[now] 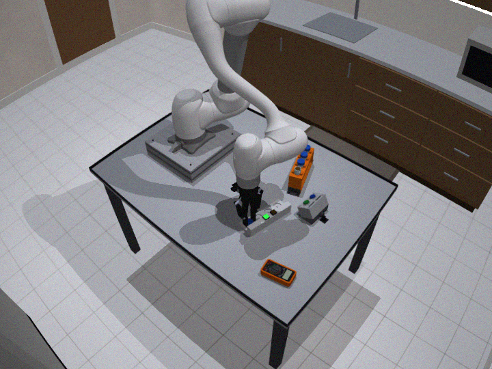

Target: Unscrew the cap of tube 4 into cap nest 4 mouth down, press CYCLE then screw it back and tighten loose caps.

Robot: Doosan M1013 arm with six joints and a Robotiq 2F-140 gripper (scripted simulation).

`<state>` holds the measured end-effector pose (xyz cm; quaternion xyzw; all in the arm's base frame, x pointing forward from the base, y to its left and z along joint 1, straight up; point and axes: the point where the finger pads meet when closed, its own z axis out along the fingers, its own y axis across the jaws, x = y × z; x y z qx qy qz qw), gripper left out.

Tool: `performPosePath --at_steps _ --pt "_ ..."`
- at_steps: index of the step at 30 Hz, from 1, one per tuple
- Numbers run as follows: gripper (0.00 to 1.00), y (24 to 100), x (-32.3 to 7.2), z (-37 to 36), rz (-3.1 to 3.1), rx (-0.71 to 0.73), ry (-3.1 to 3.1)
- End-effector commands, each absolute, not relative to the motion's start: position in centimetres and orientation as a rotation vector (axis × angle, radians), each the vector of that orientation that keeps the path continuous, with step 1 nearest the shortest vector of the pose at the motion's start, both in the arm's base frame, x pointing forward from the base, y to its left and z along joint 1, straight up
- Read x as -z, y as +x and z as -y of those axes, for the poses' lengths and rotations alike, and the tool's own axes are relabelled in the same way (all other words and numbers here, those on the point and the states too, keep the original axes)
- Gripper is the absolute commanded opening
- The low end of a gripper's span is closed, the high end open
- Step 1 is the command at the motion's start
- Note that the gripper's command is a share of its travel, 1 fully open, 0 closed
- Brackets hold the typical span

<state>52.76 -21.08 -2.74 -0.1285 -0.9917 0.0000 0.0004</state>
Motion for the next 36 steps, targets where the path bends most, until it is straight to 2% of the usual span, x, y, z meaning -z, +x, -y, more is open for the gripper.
performPosePath --at_steps 1,31,36 --pt "0.30 52.8 1.4 21.1 3.117 0.000 -0.404" --pt "0.30 52.8 -11.1 21.1 3.117 0.000 -0.404" --pt "0.30 53.3 -11.1 17.4 3.001 0.001 -0.936"
